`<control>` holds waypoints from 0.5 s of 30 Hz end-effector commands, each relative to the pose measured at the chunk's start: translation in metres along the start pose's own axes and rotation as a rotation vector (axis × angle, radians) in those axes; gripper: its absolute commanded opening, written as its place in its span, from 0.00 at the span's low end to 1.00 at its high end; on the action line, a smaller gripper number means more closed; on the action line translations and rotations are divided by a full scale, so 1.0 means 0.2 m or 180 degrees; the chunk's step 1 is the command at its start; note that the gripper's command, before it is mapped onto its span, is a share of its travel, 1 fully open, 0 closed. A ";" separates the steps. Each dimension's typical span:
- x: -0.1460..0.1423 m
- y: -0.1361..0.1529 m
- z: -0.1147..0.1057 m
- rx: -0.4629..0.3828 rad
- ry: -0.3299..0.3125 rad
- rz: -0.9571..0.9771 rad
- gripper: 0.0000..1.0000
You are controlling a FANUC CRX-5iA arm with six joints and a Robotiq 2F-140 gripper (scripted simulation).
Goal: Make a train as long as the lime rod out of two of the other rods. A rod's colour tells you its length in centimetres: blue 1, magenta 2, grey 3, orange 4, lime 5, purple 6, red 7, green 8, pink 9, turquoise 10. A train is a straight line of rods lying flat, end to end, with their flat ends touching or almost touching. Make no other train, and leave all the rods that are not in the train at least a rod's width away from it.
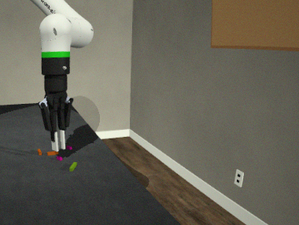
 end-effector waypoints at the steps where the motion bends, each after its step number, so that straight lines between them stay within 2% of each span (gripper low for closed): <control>1: 0.00 0.00 -0.10 0.0001 0.0000 0.0000 0.15; 10: 0.00 0.00 -0.24 0.0001 0.0000 0.0000 0.15; 15: 0.00 0.00 -0.27 0.0001 0.0000 0.0000 0.15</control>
Point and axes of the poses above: the point where the finger pads meet when closed, its own z axis out along the fingers, its own x axis across the jaws, y = z × x, the point moved 6 cm from there along -z, back along the fingers, and after that the axes turned 8 degrees about z, right-handed, at the moved point
